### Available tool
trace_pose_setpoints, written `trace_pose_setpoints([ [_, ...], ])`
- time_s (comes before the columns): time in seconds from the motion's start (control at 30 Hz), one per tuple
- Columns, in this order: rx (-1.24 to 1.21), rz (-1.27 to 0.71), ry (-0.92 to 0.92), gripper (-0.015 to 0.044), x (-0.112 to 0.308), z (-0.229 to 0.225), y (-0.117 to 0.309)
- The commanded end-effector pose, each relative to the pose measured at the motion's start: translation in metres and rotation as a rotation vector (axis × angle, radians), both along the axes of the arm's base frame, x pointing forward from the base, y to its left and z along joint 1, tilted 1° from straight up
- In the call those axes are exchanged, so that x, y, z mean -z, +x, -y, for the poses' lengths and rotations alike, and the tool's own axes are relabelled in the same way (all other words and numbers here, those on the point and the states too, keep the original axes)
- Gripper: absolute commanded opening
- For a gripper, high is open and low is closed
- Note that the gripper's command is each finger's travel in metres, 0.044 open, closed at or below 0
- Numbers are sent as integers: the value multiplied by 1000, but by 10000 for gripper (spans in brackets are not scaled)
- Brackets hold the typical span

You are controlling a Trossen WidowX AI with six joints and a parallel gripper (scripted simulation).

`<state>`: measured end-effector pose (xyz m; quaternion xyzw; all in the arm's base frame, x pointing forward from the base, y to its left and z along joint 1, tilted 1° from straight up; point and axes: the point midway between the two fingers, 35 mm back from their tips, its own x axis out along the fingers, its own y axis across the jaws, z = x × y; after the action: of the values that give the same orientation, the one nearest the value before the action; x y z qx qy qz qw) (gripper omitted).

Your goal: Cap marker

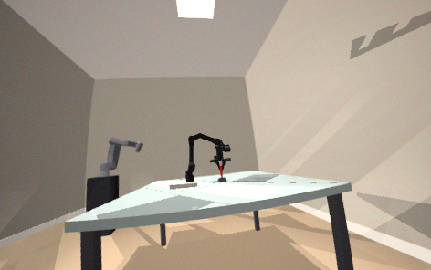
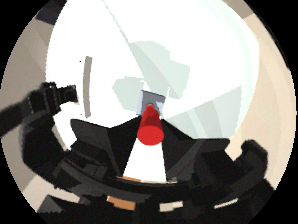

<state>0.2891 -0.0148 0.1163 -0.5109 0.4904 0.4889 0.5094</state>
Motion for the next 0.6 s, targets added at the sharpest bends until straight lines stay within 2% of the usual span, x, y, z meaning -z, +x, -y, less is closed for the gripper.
trace_pose_setpoints([
  [0.0, 4, -4, -4, 0, 8, 0, -1],
  [0.57, 4, -4, -4, 0, 31, 1, -1],
])
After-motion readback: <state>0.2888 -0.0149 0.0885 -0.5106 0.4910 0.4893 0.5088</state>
